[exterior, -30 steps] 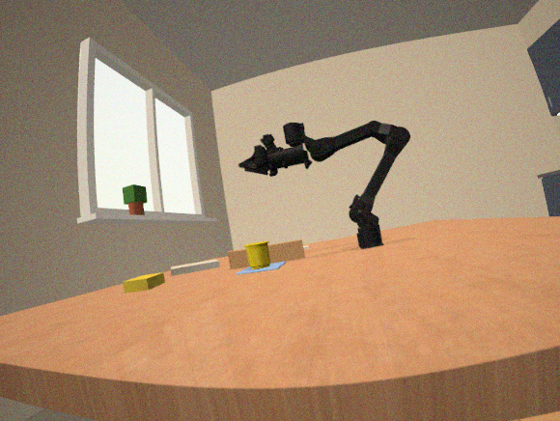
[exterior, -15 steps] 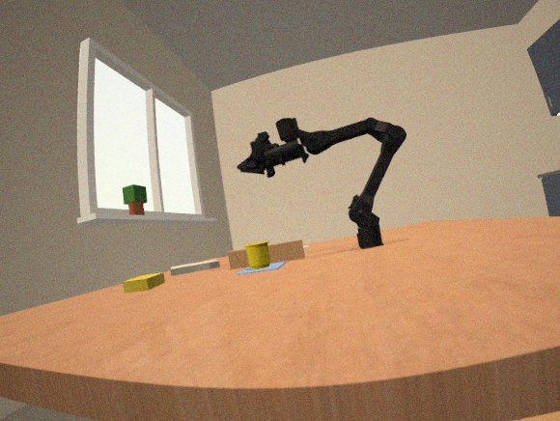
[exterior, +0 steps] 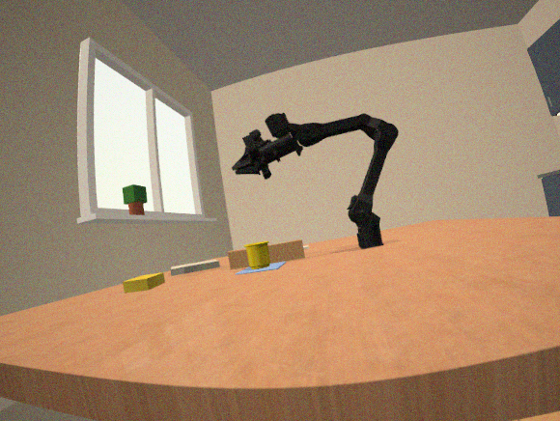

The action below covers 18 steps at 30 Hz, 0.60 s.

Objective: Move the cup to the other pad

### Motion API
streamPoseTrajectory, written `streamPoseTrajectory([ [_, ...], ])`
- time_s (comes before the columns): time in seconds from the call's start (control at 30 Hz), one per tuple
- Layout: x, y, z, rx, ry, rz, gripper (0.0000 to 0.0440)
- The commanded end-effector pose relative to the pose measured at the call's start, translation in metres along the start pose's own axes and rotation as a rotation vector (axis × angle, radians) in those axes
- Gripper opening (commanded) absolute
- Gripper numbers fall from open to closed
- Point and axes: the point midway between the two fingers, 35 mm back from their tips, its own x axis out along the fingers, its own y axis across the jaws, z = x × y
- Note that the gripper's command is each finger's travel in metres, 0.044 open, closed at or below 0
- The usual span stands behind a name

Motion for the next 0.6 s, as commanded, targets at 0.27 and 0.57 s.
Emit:
streamPoseTrajectory([
  [0.27, 0.009, 0.013, -0.006, 0.129, 0.13, 0.0, 0.0128],
  [0.57, 0.016, 0.024, -0.013, 0.241, 0.244, -0.022, 0.0133],
])
